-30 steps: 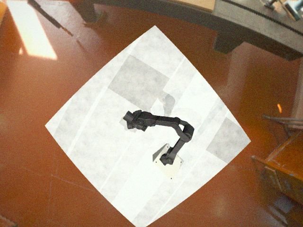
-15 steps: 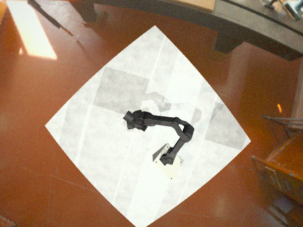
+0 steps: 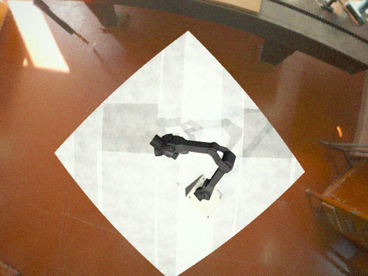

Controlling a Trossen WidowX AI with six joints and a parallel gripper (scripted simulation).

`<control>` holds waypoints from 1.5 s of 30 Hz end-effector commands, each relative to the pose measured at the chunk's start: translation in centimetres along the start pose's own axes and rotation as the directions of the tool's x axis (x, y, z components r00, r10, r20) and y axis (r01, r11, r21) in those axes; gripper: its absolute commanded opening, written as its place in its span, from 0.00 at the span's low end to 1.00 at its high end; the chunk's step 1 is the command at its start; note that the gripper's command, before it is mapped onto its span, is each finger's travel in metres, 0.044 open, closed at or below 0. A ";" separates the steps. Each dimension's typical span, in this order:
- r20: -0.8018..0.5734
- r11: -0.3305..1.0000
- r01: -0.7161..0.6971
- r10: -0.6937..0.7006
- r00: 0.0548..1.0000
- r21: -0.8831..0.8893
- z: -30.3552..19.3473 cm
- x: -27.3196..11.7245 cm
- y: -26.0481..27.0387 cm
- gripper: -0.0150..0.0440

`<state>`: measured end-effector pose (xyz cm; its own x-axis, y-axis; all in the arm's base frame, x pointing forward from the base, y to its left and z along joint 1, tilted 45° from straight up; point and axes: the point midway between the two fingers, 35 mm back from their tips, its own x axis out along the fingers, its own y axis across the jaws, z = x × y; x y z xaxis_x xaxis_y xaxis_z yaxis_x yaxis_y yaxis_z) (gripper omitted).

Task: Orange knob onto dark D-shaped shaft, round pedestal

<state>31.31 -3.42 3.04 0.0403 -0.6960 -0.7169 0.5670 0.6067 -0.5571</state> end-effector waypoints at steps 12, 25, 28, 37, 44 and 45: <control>0.003 0.996 0.003 -0.003 1.000 -0.092 0.0 1.1 -0.1 0.25; 0.000 0.998 0.001 -0.001 1.000 -0.063 0.0 0.9 -0.1 0.52; 0.000 0.998 0.001 -0.001 1.000 -0.063 0.0 0.9 -0.1 0.65; 0.000 0.998 0.001 -0.001 1.000 -0.063 0.0 0.9 -0.1 1.00; 0.000 0.998 0.001 -0.001 1.000 -0.063 0.0 0.9 -0.1 1.00; -0.001 0.998 0.000 0.000 1.000 -0.063 0.0 0.6 0.0 1.00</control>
<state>31.29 -4.05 2.43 0.0400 -0.6963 -0.7166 0.5096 0.6311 -0.5848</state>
